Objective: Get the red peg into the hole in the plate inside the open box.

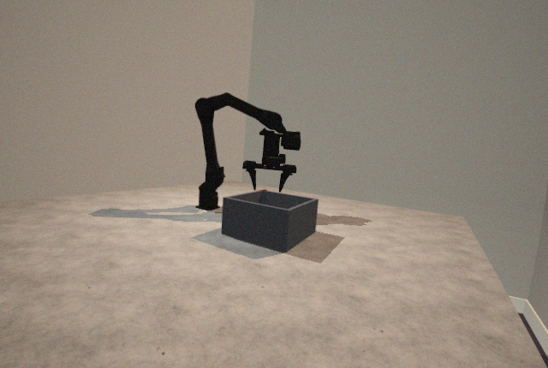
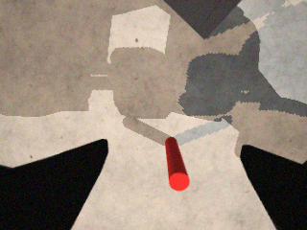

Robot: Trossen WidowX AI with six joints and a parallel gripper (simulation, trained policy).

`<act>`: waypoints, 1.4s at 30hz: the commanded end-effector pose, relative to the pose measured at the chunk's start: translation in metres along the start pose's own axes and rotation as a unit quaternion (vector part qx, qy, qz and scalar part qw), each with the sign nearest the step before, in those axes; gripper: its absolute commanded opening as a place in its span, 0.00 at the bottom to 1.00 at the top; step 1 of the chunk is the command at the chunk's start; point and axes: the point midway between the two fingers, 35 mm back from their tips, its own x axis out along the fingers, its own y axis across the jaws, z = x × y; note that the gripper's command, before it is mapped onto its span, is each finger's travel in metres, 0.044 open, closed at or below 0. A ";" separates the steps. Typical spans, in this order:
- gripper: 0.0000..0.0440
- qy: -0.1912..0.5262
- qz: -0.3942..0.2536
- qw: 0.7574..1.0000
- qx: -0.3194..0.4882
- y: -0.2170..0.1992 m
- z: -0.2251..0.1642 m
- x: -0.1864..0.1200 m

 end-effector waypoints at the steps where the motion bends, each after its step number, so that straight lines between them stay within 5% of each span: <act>1: 1.00 -0.002 -0.011 1.000 -0.007 0.000 -0.010 0.020; 11: 0.91 -0.025 -0.010 0.999 -0.030 0.002 -0.020 0.058; 27: 0.01 -0.022 -0.064 0.997 -0.048 -0.011 -0.022 0.077; 42: 0.00 -0.104 -0.034 0.993 -0.044 -0.010 0.023 0.005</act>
